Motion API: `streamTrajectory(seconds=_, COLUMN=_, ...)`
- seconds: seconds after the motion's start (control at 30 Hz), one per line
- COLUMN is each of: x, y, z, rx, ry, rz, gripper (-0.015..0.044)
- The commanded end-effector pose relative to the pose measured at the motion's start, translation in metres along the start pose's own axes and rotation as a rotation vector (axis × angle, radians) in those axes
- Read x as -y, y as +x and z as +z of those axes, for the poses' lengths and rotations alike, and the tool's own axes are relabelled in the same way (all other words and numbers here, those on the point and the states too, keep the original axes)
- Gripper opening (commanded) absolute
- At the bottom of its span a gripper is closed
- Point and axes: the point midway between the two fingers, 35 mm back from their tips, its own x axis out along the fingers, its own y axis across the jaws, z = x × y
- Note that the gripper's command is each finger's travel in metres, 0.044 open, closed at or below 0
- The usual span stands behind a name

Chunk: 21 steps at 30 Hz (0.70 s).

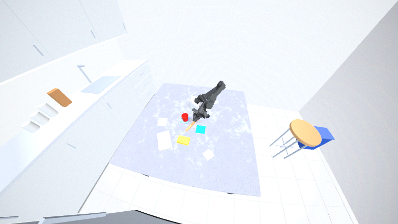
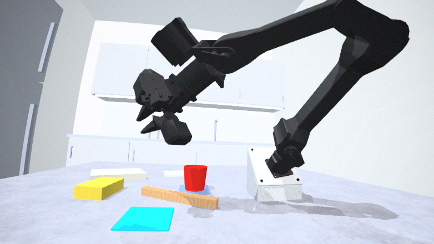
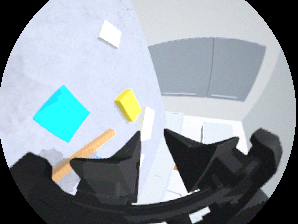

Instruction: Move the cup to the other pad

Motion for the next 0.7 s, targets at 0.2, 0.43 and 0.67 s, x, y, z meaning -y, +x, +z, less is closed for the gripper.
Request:
streamTrajectory(seconds=0.2, x=-0.041, y=0.022, z=-0.141, rx=-0.22, ry=-0.148, rz=0.625, gripper=0.0148)
streamTrajectory(seconds=0.43, x=-0.075, y=-0.004, z=-0.187, rx=-0.002, ry=-0.069, rz=0.971, gripper=0.0148)
streamTrajectory(seconds=0.67, x=-0.076, y=-0.006, z=-0.188, rx=0.008, ry=-0.065, rz=0.978, gripper=0.0148)
